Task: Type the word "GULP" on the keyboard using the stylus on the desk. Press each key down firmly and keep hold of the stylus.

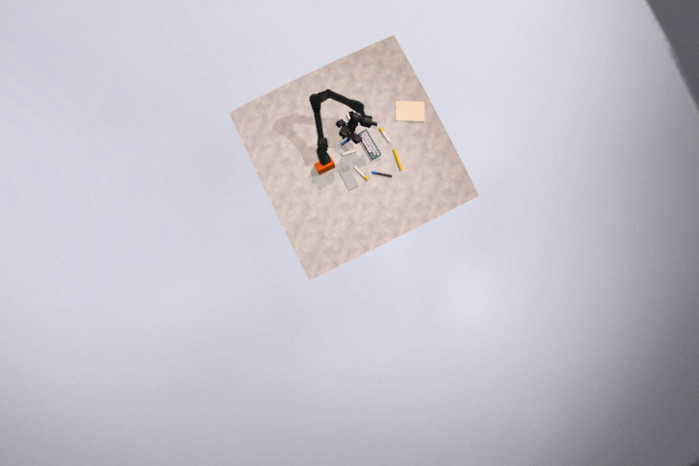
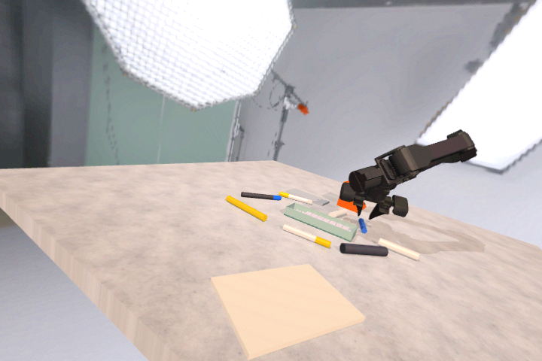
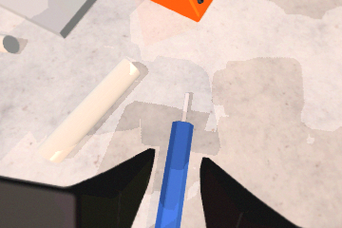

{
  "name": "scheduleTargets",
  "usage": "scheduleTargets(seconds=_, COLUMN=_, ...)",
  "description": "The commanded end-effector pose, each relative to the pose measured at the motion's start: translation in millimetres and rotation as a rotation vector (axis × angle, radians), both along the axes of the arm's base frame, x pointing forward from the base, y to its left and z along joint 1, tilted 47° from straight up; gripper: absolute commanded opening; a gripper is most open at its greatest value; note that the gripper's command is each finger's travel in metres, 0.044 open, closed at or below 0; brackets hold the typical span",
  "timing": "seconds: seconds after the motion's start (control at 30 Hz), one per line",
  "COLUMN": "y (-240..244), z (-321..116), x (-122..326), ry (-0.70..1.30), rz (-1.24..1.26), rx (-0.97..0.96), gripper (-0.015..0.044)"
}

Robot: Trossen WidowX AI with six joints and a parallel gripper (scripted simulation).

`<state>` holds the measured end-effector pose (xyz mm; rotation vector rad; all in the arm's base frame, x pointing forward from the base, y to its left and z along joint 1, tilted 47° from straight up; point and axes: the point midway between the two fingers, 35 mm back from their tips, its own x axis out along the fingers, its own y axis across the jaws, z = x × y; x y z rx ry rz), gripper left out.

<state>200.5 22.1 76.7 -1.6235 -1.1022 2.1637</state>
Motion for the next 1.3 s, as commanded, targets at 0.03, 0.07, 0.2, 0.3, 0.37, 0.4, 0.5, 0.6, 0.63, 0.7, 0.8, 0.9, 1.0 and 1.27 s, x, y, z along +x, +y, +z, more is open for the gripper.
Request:
scheduleTargets(seconds=0.03, y=4, z=-3, x=-1, ry=0.007, rz=-0.002, rx=0.002, gripper=0.0150)
scheduleTargets(seconds=0.07, y=5, z=-4, x=-1, ry=0.007, rz=-0.002, rx=0.002, gripper=0.0150)
scheduleTargets(seconds=0.2, y=7, z=-6, x=-1, ry=0.007, rz=-0.002, rx=0.002, gripper=0.0150)
scheduleTargets(seconds=0.3, y=9, z=-7, x=0, ry=0.007, rz=-0.002, rx=0.003, gripper=0.0150)
scheduleTargets(seconds=0.37, y=10, z=-8, x=0, ry=0.007, rz=-0.002, rx=0.003, gripper=0.0150)
scheduleTargets(seconds=0.4, y=10, z=-9, x=0, ry=0.007, rz=-0.002, rx=0.003, gripper=0.0150)
scheduleTargets(seconds=0.5, y=12, z=-10, x=0, ry=0.007, rz=-0.002, rx=0.003, gripper=0.0150)
scheduleTargets(seconds=0.6, y=13, z=-12, x=0, ry=0.007, rz=-0.002, rx=0.003, gripper=0.0150)
scheduleTargets(seconds=0.63, y=14, z=-12, x=1, ry=0.007, rz=-0.002, rx=0.003, gripper=0.0150)
scheduleTargets(seconds=0.7, y=15, z=-14, x=1, ry=0.007, rz=-0.002, rx=0.003, gripper=0.0150)
scheduleTargets(seconds=0.8, y=17, z=-15, x=1, ry=0.007, rz=-0.002, rx=0.003, gripper=0.0150)
scheduleTargets(seconds=0.9, y=18, z=-16, x=1, ry=0.007, rz=-0.002, rx=0.003, gripper=0.0150)
scheduleTargets(seconds=1.0, y=18, z=-16, x=1, ry=0.007, rz=-0.002, rx=0.003, gripper=0.0150)
scheduleTargets(seconds=1.27, y=17, z=-15, x=2, ry=0.002, rz=0.001, rx=0.002, gripper=0.0005)
